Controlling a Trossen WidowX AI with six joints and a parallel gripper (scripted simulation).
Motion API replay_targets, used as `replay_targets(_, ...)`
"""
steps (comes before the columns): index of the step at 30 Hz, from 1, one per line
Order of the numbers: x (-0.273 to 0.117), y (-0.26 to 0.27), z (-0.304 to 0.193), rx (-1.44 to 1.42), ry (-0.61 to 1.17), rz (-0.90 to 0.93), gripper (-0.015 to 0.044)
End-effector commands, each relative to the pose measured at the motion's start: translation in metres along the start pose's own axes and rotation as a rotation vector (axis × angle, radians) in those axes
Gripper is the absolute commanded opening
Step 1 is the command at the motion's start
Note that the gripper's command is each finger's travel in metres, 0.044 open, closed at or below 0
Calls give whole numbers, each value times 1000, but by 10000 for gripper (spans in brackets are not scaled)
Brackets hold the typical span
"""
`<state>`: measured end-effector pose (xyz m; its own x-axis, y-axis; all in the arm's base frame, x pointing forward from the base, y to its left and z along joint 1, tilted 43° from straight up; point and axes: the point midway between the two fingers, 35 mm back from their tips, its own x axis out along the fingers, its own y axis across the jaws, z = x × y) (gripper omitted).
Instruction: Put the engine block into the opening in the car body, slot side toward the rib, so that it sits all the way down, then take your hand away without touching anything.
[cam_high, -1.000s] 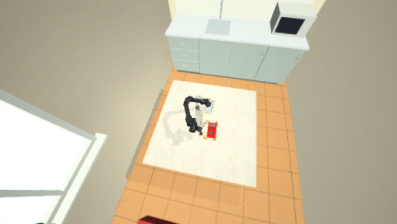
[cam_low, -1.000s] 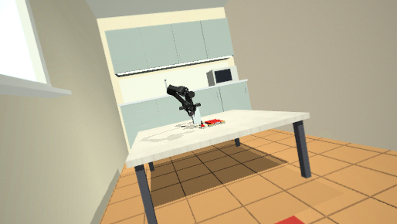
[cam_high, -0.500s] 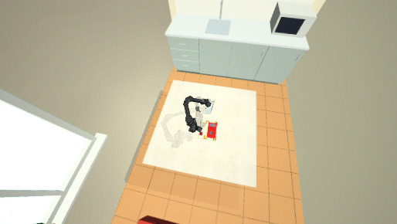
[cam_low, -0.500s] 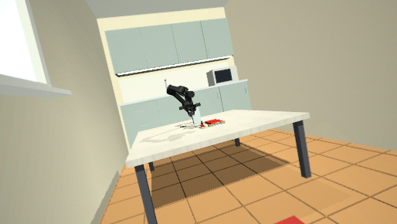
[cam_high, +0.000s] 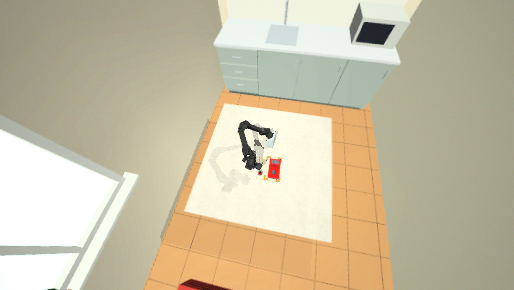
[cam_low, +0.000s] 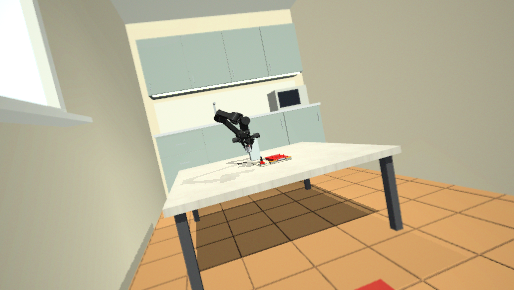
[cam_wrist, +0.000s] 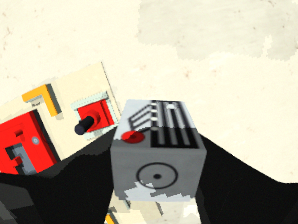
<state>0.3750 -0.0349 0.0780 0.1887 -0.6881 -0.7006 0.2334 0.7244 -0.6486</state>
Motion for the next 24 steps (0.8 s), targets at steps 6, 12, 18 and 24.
replay_targets(6,4,2,-11,-13,-271,2,0)
replay_targets(12,8,3,-18,-14,-474,4,0)
replay_targets(18,6,-1,-24,-13,-559,-10,0)
replay_targets(24,17,4,-18,-13,-560,-11,0)
